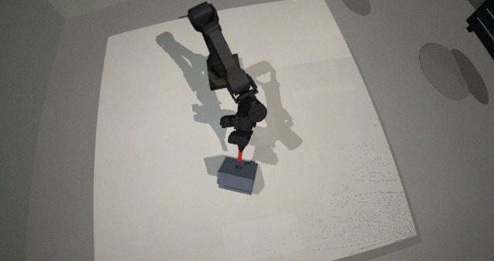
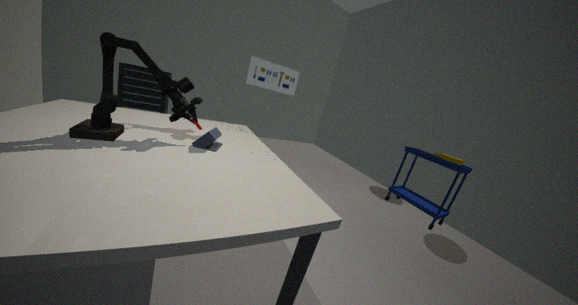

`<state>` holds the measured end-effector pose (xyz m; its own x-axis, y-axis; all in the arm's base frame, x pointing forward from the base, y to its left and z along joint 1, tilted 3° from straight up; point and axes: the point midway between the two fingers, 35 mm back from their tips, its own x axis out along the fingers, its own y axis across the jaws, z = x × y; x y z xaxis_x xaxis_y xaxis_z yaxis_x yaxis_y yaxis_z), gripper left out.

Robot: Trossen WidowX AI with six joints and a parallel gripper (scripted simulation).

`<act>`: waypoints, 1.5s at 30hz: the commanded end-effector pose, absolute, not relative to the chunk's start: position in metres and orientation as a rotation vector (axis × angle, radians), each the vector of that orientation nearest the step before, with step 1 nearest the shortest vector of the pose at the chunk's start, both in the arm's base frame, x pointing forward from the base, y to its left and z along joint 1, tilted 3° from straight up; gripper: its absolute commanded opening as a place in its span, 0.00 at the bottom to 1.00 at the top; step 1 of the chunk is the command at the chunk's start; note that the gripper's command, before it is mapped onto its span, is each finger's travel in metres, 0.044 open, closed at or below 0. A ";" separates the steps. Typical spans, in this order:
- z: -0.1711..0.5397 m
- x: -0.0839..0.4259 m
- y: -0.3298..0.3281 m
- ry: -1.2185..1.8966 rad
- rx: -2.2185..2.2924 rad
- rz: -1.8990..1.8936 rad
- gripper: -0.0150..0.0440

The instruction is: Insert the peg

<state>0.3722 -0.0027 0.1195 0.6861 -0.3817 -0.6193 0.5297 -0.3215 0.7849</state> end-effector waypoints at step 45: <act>0.103 0.387 -0.011 0.121 1.662 -0.916 0.25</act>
<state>0.3868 -0.0112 0.1047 0.6884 -0.3821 -0.6165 0.5276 -0.3196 0.7871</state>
